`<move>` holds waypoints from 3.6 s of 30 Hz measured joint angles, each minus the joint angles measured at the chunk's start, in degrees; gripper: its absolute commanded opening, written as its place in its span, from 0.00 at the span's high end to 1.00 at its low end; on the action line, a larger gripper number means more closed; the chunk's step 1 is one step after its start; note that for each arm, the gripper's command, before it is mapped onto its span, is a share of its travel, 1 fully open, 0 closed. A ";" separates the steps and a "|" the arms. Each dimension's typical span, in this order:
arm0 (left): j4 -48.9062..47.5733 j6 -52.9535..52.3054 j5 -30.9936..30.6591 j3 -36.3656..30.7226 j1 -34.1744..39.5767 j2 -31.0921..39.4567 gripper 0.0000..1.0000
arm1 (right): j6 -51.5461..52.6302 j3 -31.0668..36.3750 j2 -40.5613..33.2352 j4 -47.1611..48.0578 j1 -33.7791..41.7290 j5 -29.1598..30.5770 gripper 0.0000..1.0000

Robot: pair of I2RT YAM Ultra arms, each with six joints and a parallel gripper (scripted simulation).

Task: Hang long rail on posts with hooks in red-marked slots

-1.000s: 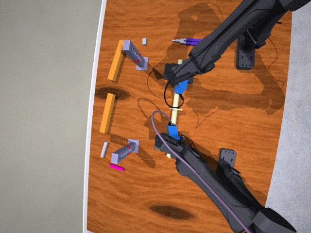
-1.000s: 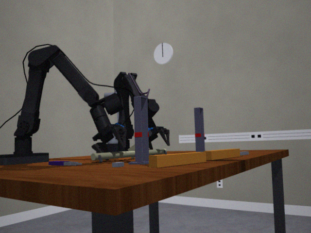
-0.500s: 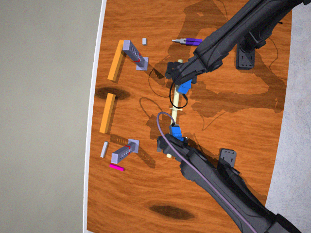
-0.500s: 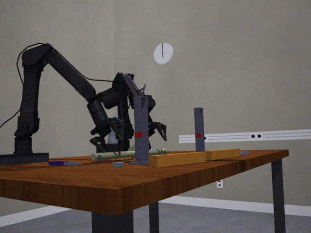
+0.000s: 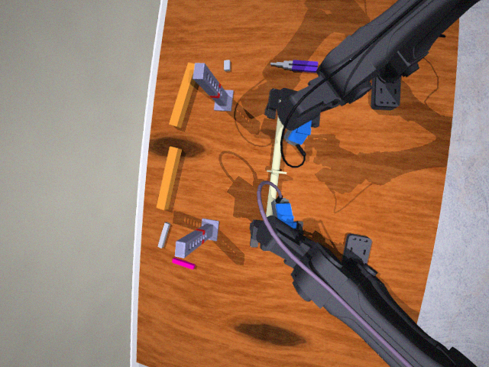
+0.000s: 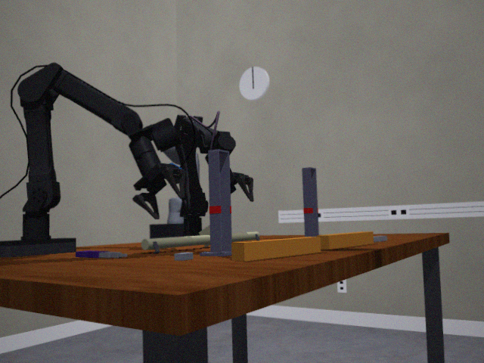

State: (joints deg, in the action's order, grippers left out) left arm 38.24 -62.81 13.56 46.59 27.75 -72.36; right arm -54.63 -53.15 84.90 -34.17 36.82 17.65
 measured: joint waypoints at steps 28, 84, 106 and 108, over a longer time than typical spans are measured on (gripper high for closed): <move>19.21 -4.92 -9.25 16.15 -6.32 -19.74 0.52 | -5.64 -18.03 17.40 -21.16 -7.23 -12.39 0.52; 26.91 -9.60 -17.68 29.22 -12.00 -42.32 0.52 | -10.25 -33.31 38.97 -31.87 -13.75 -23.63 0.65; 26.91 -9.60 -17.68 29.22 -12.00 -42.32 0.56 | -10.36 -33.29 39.01 -31.76 -13.75 -23.61 0.82; 26.91 -9.60 -17.68 29.22 -12.00 -42.32 0.56 | -10.36 -33.29 39.01 -31.76 -13.75 -23.61 0.82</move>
State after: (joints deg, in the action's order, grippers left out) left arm 65.14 -72.40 -4.12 75.81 15.75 -114.67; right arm -64.99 -86.43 123.92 -65.93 23.07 -5.96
